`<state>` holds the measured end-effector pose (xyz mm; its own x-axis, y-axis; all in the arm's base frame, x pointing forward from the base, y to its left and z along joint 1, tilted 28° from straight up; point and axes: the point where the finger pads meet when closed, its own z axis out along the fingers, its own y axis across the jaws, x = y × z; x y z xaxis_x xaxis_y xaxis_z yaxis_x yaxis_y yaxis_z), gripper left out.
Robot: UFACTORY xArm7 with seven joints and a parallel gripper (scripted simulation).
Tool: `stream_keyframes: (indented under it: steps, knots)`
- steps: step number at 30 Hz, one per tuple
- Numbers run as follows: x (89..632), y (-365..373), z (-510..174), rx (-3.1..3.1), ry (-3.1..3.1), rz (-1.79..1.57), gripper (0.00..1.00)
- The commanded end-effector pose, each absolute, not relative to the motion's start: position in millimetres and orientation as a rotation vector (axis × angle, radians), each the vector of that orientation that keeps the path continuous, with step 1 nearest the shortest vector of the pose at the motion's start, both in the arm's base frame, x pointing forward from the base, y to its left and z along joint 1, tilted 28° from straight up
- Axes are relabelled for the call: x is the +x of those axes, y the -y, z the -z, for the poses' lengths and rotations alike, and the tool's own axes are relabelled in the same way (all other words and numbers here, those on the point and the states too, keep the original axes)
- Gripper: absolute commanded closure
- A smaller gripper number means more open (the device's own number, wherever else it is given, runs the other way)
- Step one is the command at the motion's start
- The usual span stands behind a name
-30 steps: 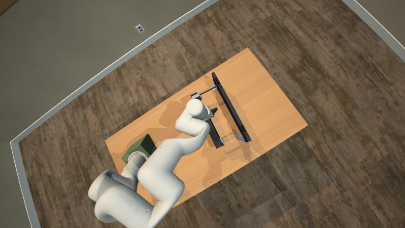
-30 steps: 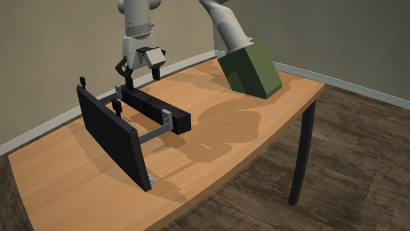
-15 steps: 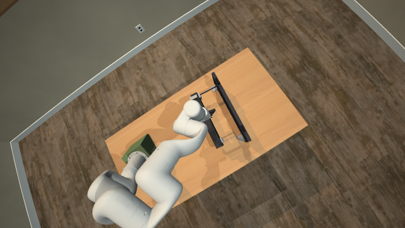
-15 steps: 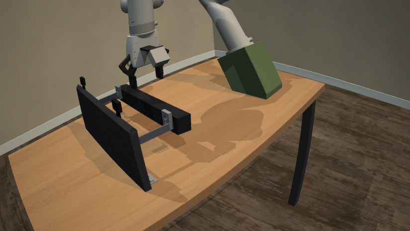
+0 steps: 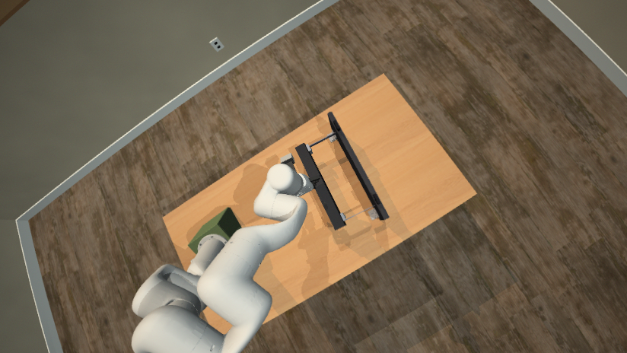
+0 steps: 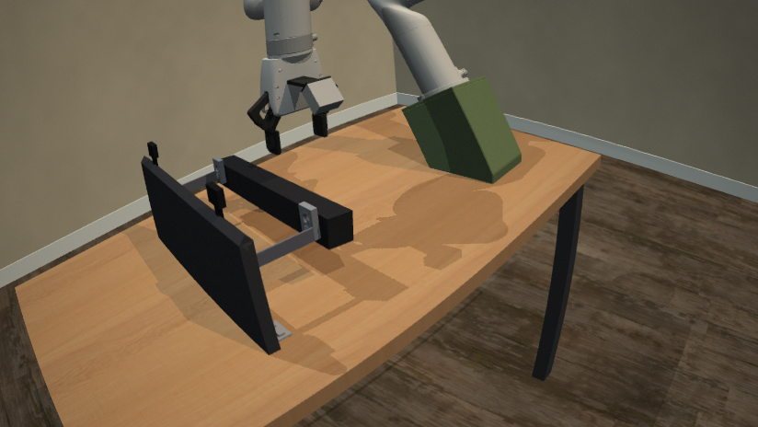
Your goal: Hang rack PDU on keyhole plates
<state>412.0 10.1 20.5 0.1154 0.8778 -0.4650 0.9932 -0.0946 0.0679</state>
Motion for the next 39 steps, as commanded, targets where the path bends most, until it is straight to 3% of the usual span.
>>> stream_keyframes:
  steps: [1,16,39]
  knots:
    - [392.9,-13.5,-20.8,2.035,-1.821,0.429,0.00]
    - [350.6,-17.5,-17.8,2.035,-1.821,0.429,0.00]
    - [347.3,-17.8,-17.6,2.035,-1.821,0.429,0.00]
